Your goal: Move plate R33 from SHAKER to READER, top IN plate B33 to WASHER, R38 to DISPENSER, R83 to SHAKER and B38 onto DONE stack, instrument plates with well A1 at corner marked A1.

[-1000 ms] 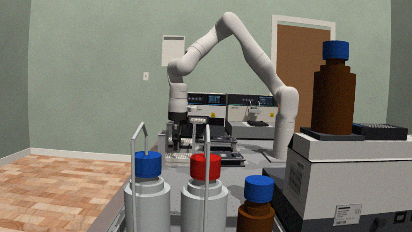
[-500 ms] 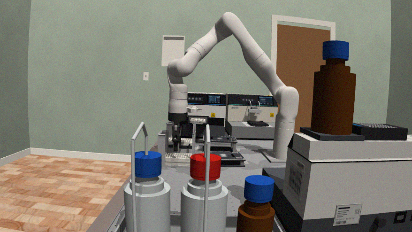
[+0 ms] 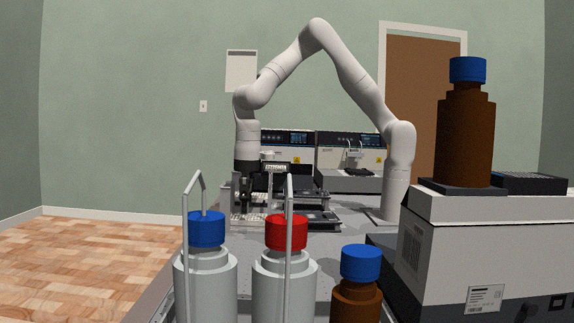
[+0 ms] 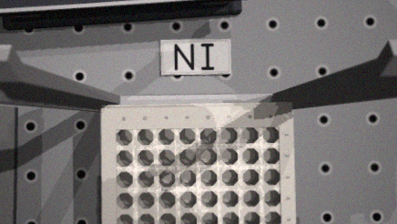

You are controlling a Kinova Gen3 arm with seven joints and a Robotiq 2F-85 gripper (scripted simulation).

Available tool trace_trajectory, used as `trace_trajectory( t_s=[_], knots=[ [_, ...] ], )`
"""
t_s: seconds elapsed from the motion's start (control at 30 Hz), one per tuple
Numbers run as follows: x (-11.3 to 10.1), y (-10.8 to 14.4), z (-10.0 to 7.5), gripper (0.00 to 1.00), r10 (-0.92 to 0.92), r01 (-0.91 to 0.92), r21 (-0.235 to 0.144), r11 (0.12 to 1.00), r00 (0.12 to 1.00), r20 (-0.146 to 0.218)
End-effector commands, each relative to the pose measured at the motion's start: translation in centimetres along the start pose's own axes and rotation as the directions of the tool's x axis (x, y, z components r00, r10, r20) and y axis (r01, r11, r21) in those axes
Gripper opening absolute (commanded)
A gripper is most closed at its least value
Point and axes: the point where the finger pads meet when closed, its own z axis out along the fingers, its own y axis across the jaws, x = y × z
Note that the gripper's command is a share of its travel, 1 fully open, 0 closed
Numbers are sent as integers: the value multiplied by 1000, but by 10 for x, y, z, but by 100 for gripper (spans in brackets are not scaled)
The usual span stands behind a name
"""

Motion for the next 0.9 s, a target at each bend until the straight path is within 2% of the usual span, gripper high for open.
trace_trajectory(
  t_s=[0.0,0.23,0.87],
  knots=[
    [1,-1,6,100,-2,2,7,1000,1000,0],
    [1,-1,13,100,-3,3,7,1000,1000,0],
    [1,-2,13,100,-5,5,6,1000,1000,1]
  ],
)
